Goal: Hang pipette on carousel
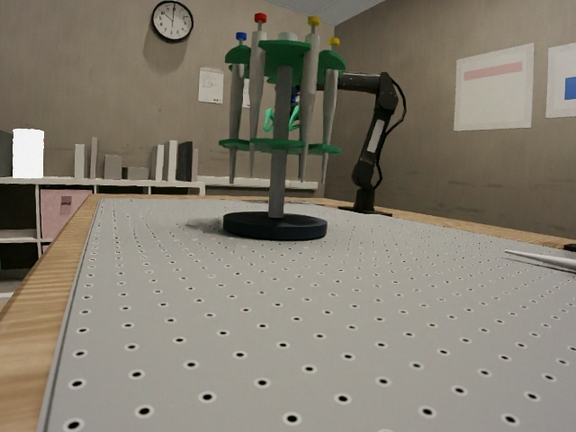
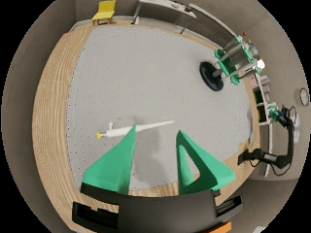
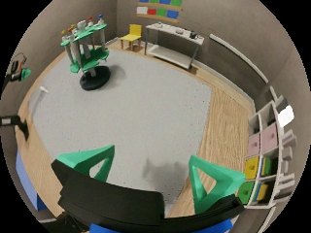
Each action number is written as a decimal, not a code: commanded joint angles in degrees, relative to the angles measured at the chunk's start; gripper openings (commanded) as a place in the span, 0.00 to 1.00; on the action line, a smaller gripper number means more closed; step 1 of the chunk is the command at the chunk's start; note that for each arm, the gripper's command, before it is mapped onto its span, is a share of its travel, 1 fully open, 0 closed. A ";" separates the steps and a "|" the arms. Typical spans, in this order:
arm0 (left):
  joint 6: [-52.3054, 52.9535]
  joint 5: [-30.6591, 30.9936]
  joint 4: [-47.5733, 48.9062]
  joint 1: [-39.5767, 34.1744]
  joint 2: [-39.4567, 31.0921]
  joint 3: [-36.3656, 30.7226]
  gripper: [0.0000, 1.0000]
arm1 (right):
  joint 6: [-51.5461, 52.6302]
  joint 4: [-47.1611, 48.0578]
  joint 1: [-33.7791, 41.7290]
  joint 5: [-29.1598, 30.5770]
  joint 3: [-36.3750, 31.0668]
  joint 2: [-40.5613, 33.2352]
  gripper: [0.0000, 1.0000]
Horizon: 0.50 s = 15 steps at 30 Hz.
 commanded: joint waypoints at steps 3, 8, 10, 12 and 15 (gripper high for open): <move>-17.15 -3.85 10.05 -8.03 -5.03 -6.42 0.49 | -0.60 0.52 -0.64 -1.34 0.58 0.56 1.00; -30.25 -11.37 17.82 -18.22 -8.00 -11.60 0.49 | -0.60 0.52 -0.64 -1.34 0.58 0.56 1.00; -31.62 -14.10 18.91 -19.68 -8.72 -12.42 0.49 | -0.60 0.52 -0.64 -1.34 0.58 0.56 1.00; -31.62 -14.10 18.91 -19.68 -8.72 -12.42 0.49 | -0.60 0.52 -0.64 -1.34 0.58 0.56 1.00; -32.82 -17.13 19.65 -21.34 -9.31 -10.81 0.49 | -0.60 0.52 -0.64 -1.34 0.58 0.56 1.00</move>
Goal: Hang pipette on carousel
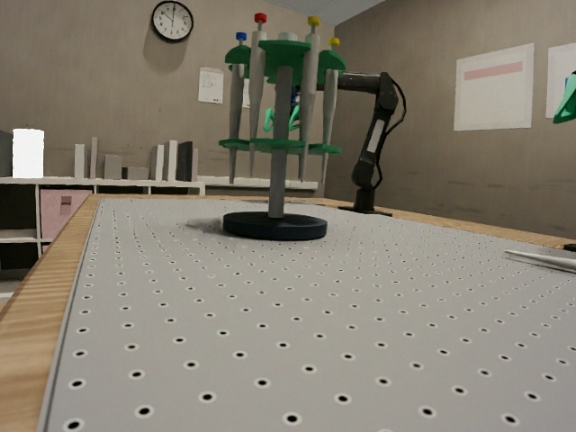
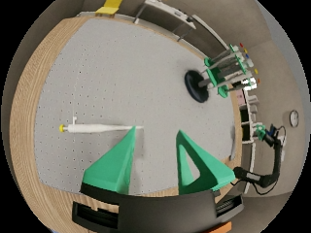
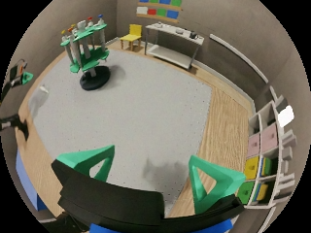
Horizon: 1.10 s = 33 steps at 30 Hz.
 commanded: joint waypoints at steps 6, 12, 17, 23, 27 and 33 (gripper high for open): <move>-15.12 -9.97 11.11 -9.22 -1.74 -4.46 0.49 | -0.60 0.52 -0.64 -1.34 0.58 0.56 1.00; -27.65 -21.47 19.84 -21.78 2.14 -8.15 0.49 | -0.60 0.52 -0.64 -1.34 0.58 0.56 1.00; -29.04 -25.78 20.86 -23.91 2.14 -6.40 0.49 | -0.60 0.52 -0.64 -1.34 0.58 0.56 1.00; -28.95 -27.07 21.63 -24.13 3.08 -6.26 0.49 | -0.60 0.52 -0.64 -1.34 0.58 0.56 1.00; -38.51 -33.33 29.08 -31.44 6.41 -10.74 0.49 | -0.60 0.52 -0.64 -1.34 0.58 0.56 1.00; -47.45 -41.09 37.05 -38.59 11.32 -9.63 0.49 | -0.60 0.52 -0.64 -1.34 0.58 0.56 1.00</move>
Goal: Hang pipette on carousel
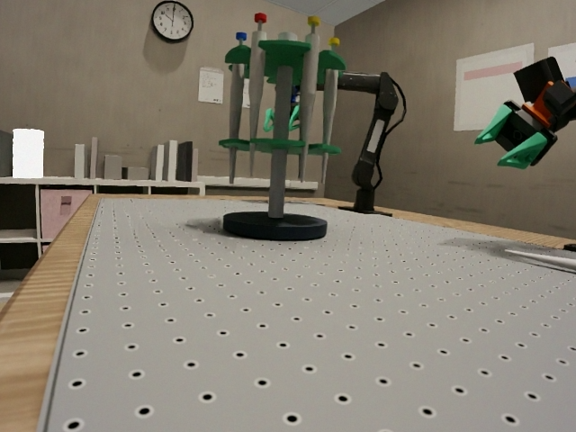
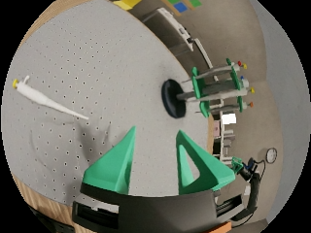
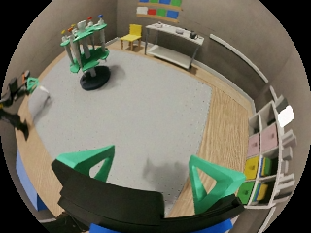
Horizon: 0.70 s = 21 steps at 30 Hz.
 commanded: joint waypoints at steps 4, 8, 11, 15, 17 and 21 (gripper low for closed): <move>-7.40 -10.28 9.87 -5.75 5.11 2.71 0.49 | -0.60 0.52 -0.64 -1.34 0.58 0.56 1.00; -7.27 -11.29 10.67 -5.16 5.83 2.81 0.49 | -0.60 0.52 -0.64 -1.34 0.58 0.56 1.00; -7.20 -11.43 10.90 -5.14 4.98 2.87 0.49 | -0.60 0.52 -0.64 -1.34 0.58 0.56 1.00; -6.73 -11.49 10.99 -5.15 5.16 2.93 0.49 | -0.60 0.52 -0.64 -1.34 0.58 0.56 1.00; -11.24 -14.14 15.17 -8.68 9.21 2.78 0.49 | -0.60 0.52 -0.64 -1.34 0.58 0.56 1.00; -18.93 -19.37 22.85 -13.37 16.07 3.64 0.49 | -0.60 0.52 -0.64 -1.34 0.58 0.56 1.00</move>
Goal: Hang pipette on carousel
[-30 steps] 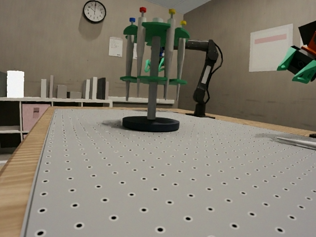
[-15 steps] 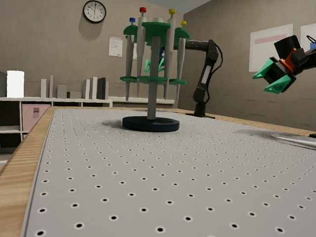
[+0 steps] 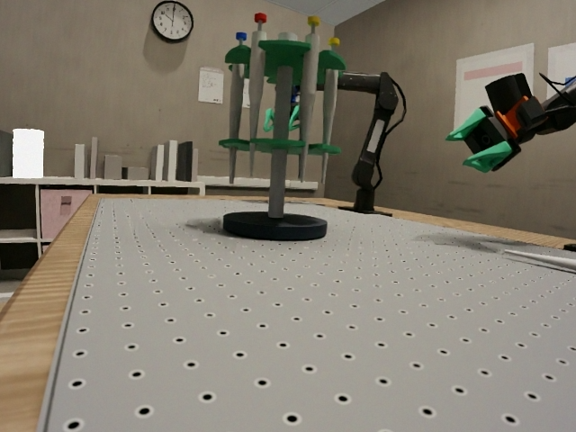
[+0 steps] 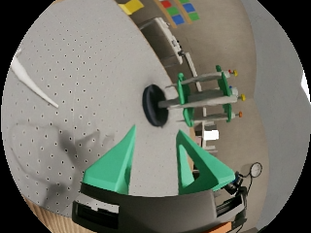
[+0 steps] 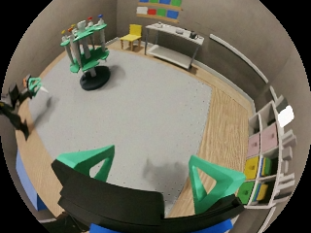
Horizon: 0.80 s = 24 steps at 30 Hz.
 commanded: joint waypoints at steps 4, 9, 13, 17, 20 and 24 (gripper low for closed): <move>-9.42 -9.40 11.49 -6.23 10.57 5.30 0.49 | -0.60 0.52 -0.64 -1.34 0.58 0.56 1.00; -8.97 -10.93 13.35 -5.32 9.96 5.65 0.49 | -0.60 0.52 -0.64 -1.34 0.58 0.56 1.00; -7.90 -11.08 13.55 -5.70 11.24 5.97 0.49 | -0.60 0.52 -0.64 -1.34 0.58 0.56 1.00; -13.42 -14.16 19.14 -9.00 17.90 7.86 0.49 | -0.60 0.52 -0.64 -1.34 0.58 0.56 1.00; -17.74 -17.42 24.42 -11.25 23.88 10.65 0.49 | -0.60 0.52 -0.64 -1.34 0.58 0.56 1.00; -19.12 -20.80 27.67 -13.41 30.58 15.78 0.49 | -0.60 0.52 -0.64 -1.34 0.58 0.56 1.00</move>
